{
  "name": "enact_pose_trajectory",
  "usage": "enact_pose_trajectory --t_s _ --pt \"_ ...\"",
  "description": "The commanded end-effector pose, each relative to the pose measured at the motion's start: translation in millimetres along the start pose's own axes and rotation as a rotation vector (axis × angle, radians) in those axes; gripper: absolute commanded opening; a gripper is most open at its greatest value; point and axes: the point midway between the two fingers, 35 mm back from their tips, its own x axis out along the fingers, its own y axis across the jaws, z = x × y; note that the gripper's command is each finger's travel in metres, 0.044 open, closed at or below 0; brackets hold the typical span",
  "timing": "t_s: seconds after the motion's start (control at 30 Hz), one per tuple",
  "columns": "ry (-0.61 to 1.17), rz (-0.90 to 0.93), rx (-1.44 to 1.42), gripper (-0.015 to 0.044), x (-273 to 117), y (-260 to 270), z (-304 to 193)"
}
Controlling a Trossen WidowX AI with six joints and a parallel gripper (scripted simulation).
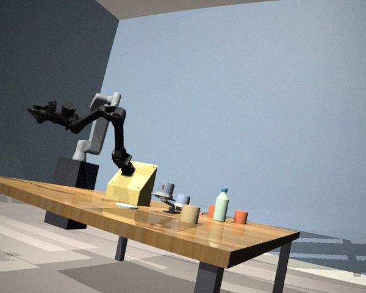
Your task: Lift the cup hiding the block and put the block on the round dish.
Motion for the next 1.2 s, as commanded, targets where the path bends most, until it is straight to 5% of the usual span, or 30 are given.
enact_pose_trajectory --t_s 0.0,1.17 --pt "0.001 0.0 0.001 0.0426 0.0 0.3 -0.2" --pt "0.318 0.174 0.267 0.044 -24.7 144.5 -90.2"
